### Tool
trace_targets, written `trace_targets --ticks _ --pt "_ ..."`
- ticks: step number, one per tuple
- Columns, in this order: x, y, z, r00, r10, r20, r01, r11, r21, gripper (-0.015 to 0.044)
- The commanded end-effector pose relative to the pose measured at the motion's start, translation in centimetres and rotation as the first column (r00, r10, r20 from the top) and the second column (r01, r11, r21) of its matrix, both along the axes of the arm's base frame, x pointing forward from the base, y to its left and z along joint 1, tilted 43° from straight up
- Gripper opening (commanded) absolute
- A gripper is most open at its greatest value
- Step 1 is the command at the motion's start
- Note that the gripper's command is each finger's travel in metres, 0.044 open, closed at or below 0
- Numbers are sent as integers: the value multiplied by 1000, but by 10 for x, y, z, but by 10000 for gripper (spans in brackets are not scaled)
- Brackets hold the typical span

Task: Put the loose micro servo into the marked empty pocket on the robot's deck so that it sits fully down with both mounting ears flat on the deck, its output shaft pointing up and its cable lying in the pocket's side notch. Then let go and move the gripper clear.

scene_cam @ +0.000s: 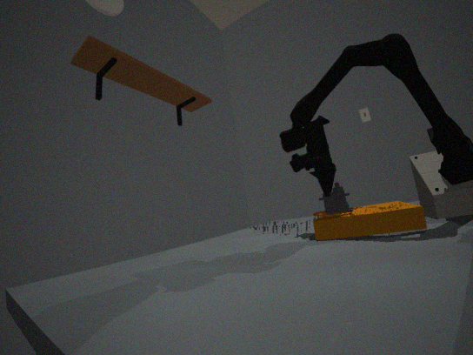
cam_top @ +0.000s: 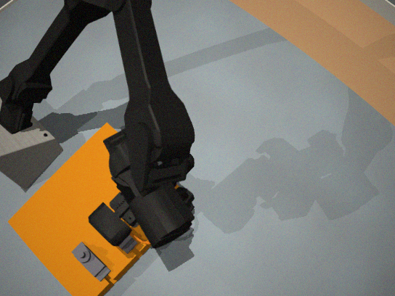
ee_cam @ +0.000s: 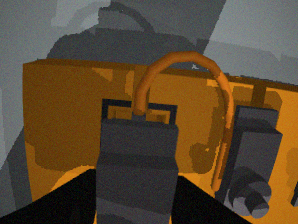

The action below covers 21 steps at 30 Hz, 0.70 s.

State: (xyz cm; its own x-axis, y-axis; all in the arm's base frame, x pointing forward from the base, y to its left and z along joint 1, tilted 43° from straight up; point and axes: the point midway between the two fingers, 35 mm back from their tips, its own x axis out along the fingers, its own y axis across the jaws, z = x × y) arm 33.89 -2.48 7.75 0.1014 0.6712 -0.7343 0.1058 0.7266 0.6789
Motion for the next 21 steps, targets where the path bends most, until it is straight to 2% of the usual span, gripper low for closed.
trace_targets --ticks 1,21 --pt "1 -2 0 1000 -9 2 9 1000 1 0" --pt "3 11 -14 1000 -9 2 9 1000 2 0"
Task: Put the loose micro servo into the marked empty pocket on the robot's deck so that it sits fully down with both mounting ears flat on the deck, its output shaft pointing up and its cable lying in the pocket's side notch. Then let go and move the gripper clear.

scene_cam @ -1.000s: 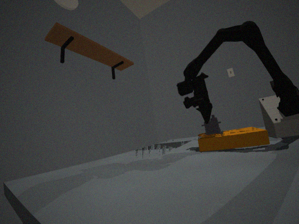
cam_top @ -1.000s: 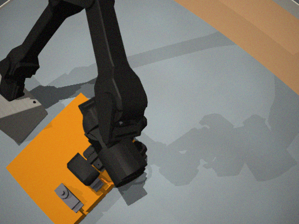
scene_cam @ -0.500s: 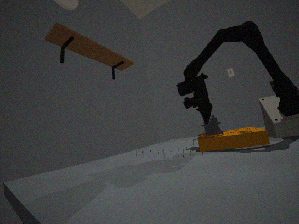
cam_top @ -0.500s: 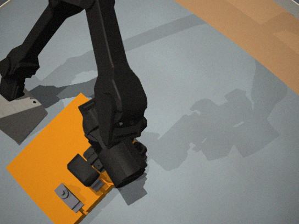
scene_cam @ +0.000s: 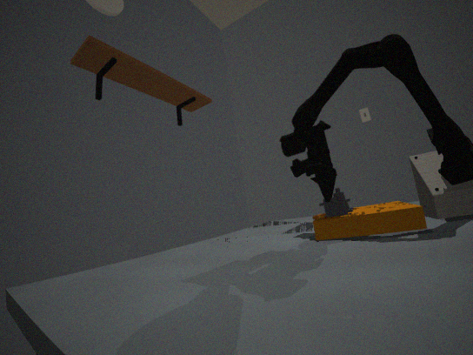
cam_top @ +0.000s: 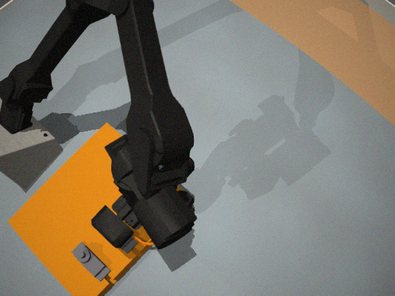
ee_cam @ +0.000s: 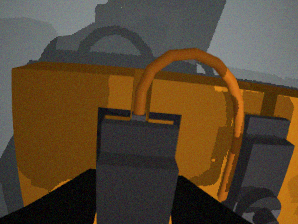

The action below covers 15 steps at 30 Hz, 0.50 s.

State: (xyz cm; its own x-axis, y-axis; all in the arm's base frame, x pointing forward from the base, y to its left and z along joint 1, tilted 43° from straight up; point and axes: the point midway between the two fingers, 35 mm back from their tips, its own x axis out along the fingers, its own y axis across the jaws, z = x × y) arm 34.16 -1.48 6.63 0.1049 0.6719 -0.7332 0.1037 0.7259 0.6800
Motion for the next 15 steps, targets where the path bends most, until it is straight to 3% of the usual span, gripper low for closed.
trace_targets --ticks 1,15 --pt "1 1 -3 1000 -8 -2 8 1000 1 0" --pt "2 12 -14 1000 -8 -2 8 1000 1 0"
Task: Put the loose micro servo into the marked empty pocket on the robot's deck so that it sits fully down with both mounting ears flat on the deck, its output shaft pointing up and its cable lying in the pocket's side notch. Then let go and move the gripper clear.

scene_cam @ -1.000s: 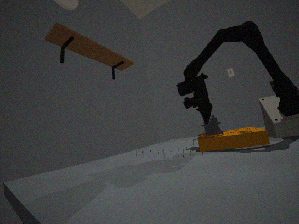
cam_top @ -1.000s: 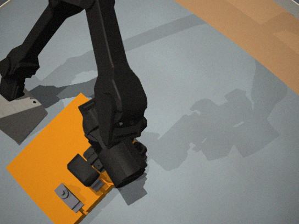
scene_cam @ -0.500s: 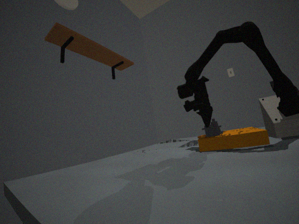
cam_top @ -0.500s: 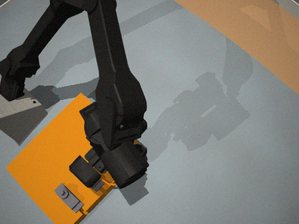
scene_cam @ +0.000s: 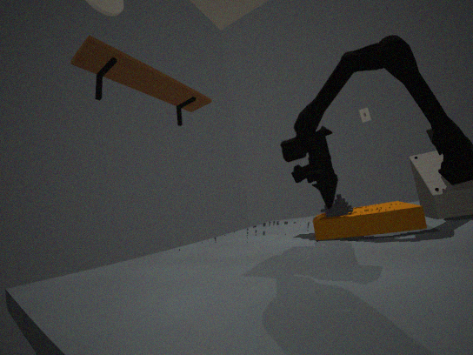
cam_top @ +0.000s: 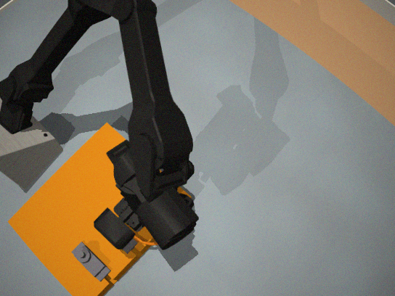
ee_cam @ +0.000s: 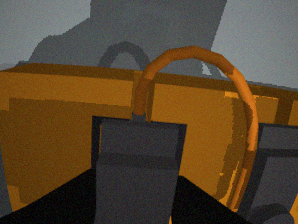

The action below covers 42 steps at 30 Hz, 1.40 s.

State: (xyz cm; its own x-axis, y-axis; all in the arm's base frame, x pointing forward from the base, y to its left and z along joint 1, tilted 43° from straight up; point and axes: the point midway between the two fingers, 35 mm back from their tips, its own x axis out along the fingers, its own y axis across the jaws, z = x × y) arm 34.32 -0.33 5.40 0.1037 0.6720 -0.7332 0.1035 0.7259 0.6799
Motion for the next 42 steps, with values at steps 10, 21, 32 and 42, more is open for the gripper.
trace_targets --ticks 10,21,32,42 --pt "2 8 -10 1000 -9 -1 9 1000 2 0" --pt "1 10 -12 1000 -9 -1 9 1000 2 184" --pt "-6 -13 13 1000 -9 -2 9 1000 0 187" --pt "-108 -40 55 1000 -10 -10 10 1000 -3 440"
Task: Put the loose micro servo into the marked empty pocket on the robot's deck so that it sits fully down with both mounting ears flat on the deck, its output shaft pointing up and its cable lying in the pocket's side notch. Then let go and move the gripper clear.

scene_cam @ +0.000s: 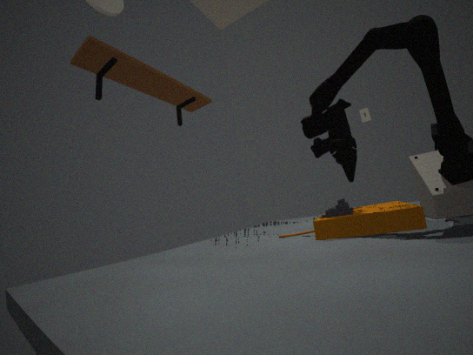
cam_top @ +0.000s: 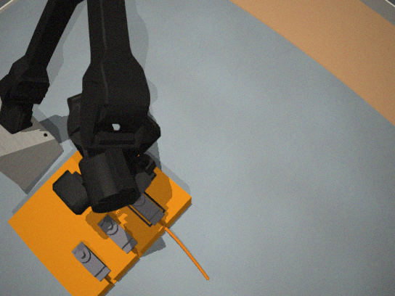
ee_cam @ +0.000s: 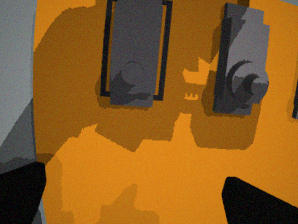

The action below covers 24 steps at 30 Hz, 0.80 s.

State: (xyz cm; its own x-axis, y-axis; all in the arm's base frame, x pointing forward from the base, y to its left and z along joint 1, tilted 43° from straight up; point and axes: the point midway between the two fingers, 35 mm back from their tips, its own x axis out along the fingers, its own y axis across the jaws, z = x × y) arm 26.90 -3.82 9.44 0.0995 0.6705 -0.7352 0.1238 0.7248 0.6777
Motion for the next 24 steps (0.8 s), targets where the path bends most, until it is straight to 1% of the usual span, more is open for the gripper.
trace_targets --ticks 1,8,14,24 --pt "-42 -5 18 1000 3 7 -3 1000 -1 440" --pt "-44 -8 22 1000 -6 -1 6 1000 3 440" --pt "-42 -35 45 995 -71 -65 73 997 23 440" --pt "-42 -36 46 995 -74 -67 76 997 24 440"
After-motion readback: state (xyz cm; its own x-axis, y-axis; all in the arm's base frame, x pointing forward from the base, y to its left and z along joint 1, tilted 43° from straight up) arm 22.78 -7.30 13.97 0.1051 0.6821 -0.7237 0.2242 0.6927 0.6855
